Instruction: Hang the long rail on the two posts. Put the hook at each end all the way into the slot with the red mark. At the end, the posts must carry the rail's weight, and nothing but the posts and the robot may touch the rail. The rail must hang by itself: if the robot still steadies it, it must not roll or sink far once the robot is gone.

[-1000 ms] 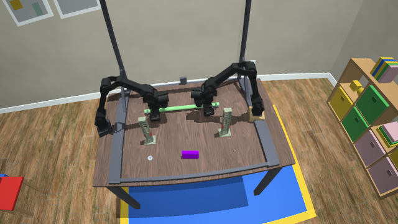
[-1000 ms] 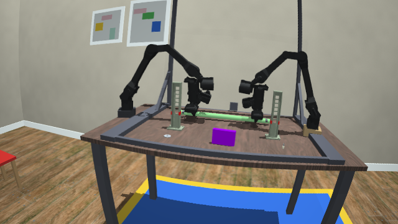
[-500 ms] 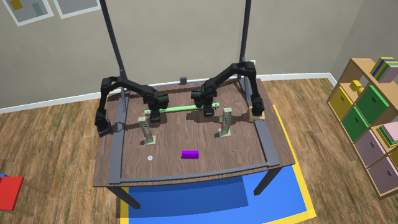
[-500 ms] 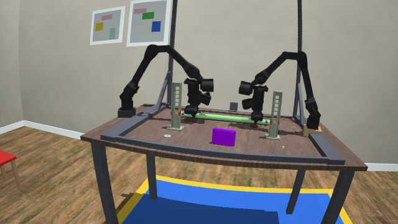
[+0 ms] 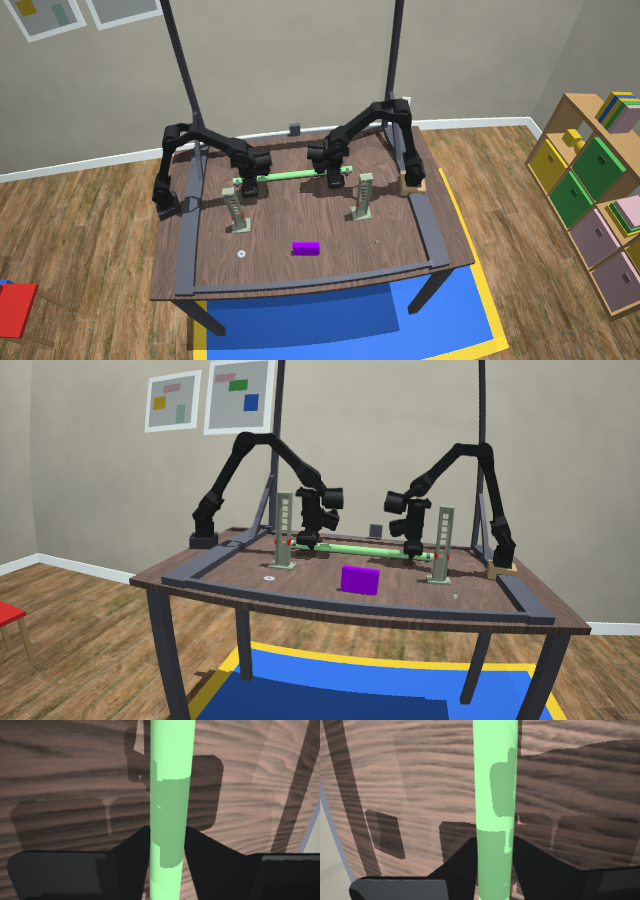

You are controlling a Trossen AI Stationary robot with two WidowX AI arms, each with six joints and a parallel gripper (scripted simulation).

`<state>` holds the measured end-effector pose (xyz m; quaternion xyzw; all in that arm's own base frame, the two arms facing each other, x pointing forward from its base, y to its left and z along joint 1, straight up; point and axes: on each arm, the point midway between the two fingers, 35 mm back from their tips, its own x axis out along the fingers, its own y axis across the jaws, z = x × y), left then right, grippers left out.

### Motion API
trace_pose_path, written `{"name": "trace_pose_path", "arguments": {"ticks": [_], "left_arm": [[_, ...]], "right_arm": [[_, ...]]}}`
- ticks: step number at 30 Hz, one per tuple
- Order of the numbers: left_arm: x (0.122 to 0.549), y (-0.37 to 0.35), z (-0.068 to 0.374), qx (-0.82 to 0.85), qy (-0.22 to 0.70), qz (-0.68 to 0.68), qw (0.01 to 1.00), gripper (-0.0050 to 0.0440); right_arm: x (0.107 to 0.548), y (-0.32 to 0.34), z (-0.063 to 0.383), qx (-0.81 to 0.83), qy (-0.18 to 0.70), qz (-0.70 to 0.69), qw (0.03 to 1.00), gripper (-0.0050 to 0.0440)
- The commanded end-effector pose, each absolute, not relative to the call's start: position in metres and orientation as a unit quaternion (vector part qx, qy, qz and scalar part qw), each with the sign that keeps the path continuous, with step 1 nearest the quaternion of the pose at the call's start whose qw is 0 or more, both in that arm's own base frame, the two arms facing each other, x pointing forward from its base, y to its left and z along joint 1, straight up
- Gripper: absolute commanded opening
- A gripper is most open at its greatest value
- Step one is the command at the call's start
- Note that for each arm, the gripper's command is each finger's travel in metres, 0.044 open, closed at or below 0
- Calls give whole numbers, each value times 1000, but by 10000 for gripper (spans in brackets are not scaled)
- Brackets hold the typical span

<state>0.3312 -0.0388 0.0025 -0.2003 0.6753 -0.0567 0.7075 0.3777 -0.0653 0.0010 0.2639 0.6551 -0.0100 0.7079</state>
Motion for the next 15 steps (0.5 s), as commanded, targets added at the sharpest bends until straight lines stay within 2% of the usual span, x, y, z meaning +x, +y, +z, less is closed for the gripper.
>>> {"name": "trace_pose_path", "arguments": {"ticks": [1,4,6,11,15], "left_arm": [[335,-39,6,-200,667,-62,715,-50],[335,-39,6,-200,667,-62,715,-50],[335,-39,6,-200,667,-62,715,-50],[335,-39,6,-200,667,-62,715,-50],[335,-39,6,-200,667,-62,715,-50]], "right_arm": [[383,-67,6,261,645,-8,718,72],[383,-67,6,261,645,-8,718,144],[383,-67,6,261,645,-8,718,144],[383,-67,6,261,645,-8,718,264],[383,-67,6,261,645,-8,718,266]]}}
